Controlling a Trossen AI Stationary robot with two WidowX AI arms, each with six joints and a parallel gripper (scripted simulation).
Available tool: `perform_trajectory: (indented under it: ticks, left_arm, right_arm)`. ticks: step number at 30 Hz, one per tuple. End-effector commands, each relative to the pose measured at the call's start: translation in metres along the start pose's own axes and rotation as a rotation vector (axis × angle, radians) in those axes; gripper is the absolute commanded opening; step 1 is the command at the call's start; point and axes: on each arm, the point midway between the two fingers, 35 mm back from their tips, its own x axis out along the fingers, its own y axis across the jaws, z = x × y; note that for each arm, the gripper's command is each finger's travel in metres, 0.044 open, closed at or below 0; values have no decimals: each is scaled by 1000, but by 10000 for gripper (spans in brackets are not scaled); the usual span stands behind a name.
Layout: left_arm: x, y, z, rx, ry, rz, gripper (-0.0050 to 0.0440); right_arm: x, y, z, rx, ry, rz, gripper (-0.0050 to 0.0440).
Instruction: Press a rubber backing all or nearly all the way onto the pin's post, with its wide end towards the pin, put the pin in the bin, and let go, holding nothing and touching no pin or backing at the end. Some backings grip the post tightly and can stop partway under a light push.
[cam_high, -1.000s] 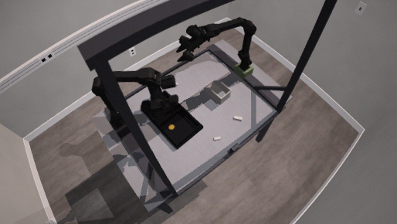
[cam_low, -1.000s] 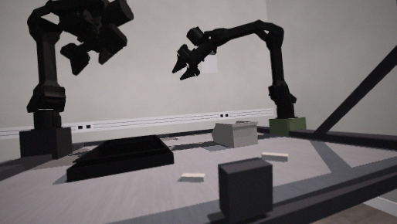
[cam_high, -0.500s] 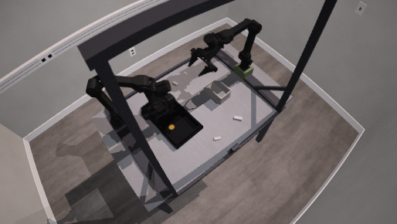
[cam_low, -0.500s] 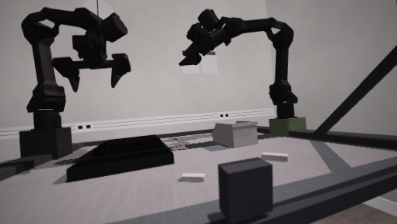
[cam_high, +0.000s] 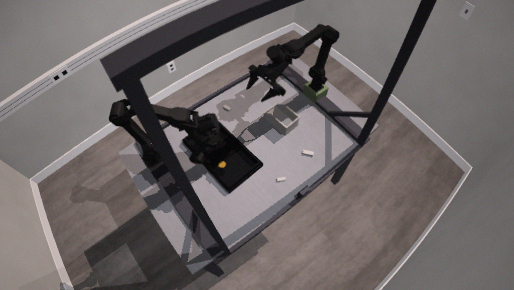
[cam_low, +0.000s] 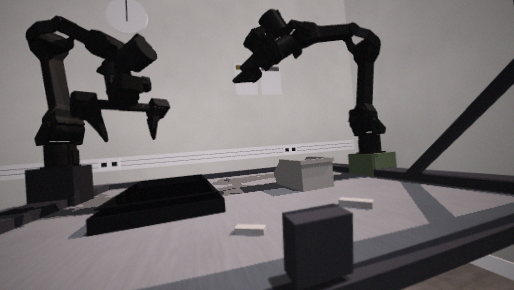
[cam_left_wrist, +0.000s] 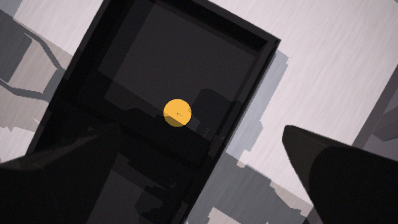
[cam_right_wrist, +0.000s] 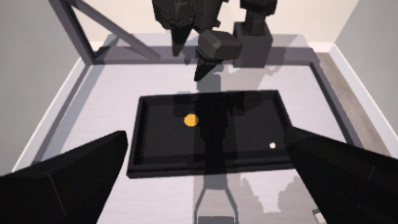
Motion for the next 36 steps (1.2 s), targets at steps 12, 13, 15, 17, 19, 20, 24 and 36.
perform_trajectory:
  ticks: [12, 13, 15, 17, 19, 20, 24, 36]
  left_arm:
    - [26, 7, -14, -396, 29, 123, 440]
    - [27, 7, -14, -404, 30, 125, 440]
    - [27, 7, -14, -415, 31, 128, 440]
    - [27, 7, -13, -415, 27, 129, 440]
    - [27, 7, -13, -415, 27, 129, 440]
    - [26, 7, -13, -416, 27, 129, 440]
    - [26, 7, -13, -417, 27, 127, 440]
    - [19, 25, -24, -482, 16, 156, 440]
  right_arm:
    - [-7, 1, 9, -4, -29, 2, 440]
    - [-7, 1, 9, -4, -29, 2, 440]
    - [-7, 1, 9, -4, -29, 2, 440]
    - [-7, 1, 9, -4, -29, 2, 440]
    - [-7, 1, 9, -4, -29, 2, 440]
    - [-7, 1, 9, -4, -29, 2, 440]
    - [-7, 1, 9, -4, -29, 2, 440]
    - [-4, 0, 10, 47, -6, -53, 440]
